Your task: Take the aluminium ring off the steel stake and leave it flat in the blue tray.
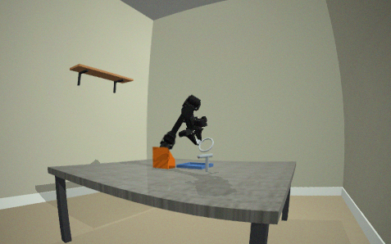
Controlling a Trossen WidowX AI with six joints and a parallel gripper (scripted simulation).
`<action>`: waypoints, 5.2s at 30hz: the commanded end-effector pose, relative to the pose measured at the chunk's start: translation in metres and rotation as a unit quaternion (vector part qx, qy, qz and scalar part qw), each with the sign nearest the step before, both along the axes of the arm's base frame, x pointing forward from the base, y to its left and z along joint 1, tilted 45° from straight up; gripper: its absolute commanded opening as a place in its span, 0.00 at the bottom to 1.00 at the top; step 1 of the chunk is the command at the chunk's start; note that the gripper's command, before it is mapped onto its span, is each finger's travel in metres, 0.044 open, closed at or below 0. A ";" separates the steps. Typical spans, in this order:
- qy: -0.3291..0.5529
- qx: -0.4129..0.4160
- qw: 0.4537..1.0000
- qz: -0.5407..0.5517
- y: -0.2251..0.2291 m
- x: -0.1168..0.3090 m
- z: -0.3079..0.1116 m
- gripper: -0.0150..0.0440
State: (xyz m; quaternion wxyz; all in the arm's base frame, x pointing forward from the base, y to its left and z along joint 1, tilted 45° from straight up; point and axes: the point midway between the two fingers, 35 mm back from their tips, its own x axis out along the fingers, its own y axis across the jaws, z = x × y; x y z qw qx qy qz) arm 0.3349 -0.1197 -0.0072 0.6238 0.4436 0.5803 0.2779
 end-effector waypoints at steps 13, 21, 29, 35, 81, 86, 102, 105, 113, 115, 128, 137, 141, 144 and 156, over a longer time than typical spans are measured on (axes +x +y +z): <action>-0.001 0.005 1.000 -0.002 0.003 0.028 -0.002 0.25; -0.014 0.001 1.000 0.001 0.004 0.028 -0.001 0.25; -0.087 -0.023 0.996 0.020 0.005 0.023 0.005 0.25; -0.140 -0.042 0.989 0.035 0.007 0.018 0.009 0.25; -0.500 -0.212 0.824 0.163 0.034 -0.032 0.034 0.25; -0.532 -0.232 0.795 0.178 0.038 -0.039 0.035 0.25; -0.619 -0.291 0.694 0.225 0.053 -0.060 0.039 0.25; -0.633 -0.302 0.673 0.234 0.056 -0.065 0.039 0.25; -0.661 -0.325 0.627 0.253 0.063 -0.074 0.040 0.25; -0.661 -0.325 0.627 0.253 0.063 -0.074 0.040 0.25; -0.569 -0.303 0.716 0.268 0.078 -0.073 0.043 0.25; -0.487 -0.300 0.774 0.271 0.089 -0.074 0.047 0.25; -0.449 -0.303 0.796 0.270 0.093 -0.075 0.049 0.25; -0.421 -0.307 0.810 0.268 0.096 -0.076 0.051 0.25; -0.309 -0.335 0.856 0.246 0.107 -0.081 0.061 0.25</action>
